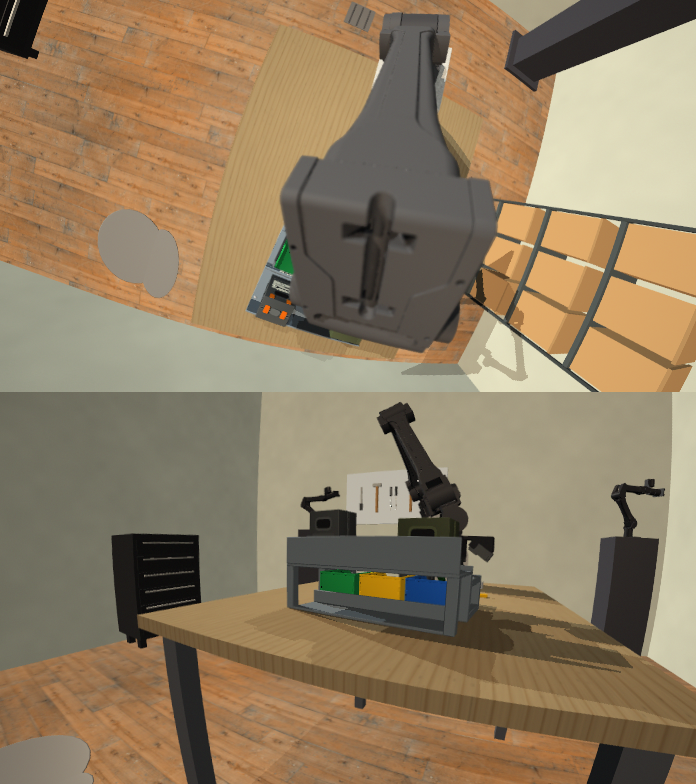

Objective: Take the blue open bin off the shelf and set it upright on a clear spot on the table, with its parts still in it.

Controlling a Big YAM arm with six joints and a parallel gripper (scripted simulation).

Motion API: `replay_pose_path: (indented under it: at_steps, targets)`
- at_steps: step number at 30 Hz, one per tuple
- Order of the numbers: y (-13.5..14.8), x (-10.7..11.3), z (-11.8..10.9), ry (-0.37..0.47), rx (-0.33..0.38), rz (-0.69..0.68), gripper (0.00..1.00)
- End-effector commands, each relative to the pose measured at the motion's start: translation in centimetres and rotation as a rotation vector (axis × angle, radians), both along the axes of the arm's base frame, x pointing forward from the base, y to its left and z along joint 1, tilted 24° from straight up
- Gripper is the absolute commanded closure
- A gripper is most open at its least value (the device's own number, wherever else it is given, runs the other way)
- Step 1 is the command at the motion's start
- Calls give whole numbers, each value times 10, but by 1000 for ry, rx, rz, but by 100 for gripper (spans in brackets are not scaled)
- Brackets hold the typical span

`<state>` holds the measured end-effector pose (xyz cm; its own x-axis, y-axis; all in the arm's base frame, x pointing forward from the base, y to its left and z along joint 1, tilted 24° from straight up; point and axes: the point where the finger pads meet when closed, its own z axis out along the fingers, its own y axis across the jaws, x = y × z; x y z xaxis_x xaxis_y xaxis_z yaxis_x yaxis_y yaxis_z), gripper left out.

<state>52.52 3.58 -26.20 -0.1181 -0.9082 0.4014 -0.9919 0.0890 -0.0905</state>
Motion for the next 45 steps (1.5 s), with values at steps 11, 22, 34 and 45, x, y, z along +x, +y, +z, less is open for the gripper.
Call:
replay_pose_path:
  at_steps: [11,22,34,45]
  targets:
    - [-9,9,-6,3,2,-11,100]
    - [-9,9,-6,3,2,-11,100]
    - [-9,8,-6,5,2,-12,100]
    - [-9,4,-6,11,1,-16,100]
